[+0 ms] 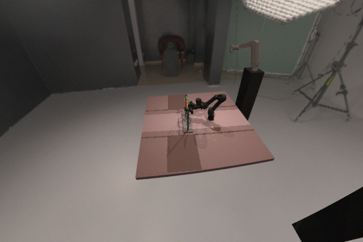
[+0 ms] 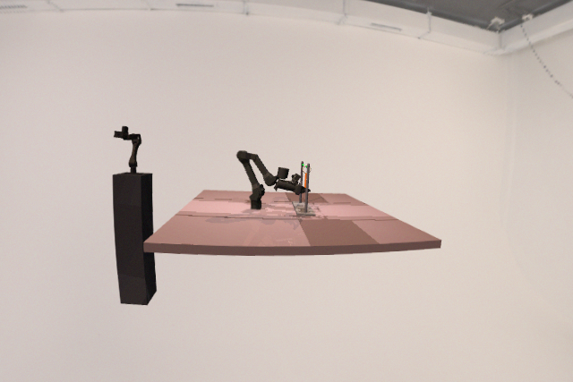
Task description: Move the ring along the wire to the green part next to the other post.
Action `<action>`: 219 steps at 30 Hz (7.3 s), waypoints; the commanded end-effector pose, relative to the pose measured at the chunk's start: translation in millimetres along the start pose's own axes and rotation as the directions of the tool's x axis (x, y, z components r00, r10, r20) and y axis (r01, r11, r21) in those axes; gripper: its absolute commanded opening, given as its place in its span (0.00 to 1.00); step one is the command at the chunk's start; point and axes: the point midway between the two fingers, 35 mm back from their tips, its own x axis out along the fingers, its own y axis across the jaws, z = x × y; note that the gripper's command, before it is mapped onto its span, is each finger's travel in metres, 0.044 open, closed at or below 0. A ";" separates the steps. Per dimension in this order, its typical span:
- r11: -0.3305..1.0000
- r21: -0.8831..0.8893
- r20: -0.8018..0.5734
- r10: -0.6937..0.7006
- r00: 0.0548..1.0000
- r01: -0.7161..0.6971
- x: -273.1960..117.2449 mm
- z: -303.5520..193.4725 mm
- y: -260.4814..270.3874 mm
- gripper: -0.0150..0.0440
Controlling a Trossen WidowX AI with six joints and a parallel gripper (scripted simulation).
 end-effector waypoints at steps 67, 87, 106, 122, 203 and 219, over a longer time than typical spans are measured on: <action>1.000 -0.002 0.000 -0.002 1.000 0.002 -2.6 15.0 -2.5 0.00; 1.000 0.002 -0.005 -0.002 1.000 0.002 -2.4 15.2 5.0 0.00; 1.000 0.006 -0.099 0.002 0.995 -0.002 -13.0 14.9 23.3 0.00; 1.000 -0.010 -0.103 0.020 0.995 -0.021 -12.8 15.1 37.1 0.00; 0.989 0.122 -0.183 -0.061 0.981 0.084 -22.0 16.4 131.9 0.00; 0.999 0.039 -0.175 0.002 0.984 0.005 -22.3 16.2 137.4 0.00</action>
